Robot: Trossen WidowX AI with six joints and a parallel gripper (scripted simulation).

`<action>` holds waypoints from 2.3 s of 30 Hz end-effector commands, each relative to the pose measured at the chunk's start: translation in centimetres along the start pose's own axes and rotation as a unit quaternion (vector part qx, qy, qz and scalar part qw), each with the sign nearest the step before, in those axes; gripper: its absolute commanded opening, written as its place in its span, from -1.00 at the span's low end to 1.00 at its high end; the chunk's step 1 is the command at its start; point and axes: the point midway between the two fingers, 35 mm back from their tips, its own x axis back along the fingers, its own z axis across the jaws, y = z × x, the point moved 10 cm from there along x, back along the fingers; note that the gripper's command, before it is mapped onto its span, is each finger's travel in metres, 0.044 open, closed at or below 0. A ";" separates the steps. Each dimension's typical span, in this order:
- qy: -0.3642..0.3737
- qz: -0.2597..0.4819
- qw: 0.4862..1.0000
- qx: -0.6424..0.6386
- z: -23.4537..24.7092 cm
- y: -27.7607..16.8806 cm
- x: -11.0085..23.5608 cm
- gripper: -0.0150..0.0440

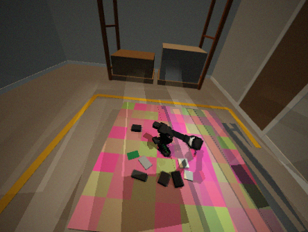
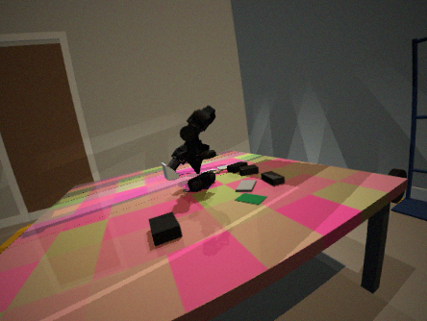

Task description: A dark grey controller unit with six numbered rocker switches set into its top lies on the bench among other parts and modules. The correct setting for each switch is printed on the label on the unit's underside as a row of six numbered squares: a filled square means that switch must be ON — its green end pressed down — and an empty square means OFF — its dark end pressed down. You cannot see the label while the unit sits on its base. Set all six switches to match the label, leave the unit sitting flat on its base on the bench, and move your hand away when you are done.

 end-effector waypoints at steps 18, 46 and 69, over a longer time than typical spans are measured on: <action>-0.001 -0.003 1.000 -0.003 0.0 0.1 -3.2 -0.49; 0.000 -0.002 1.000 -0.003 0.5 1.5 1.5 -0.49; 0.000 -0.003 1.000 -0.004 1.0 3.0 1.7 -0.49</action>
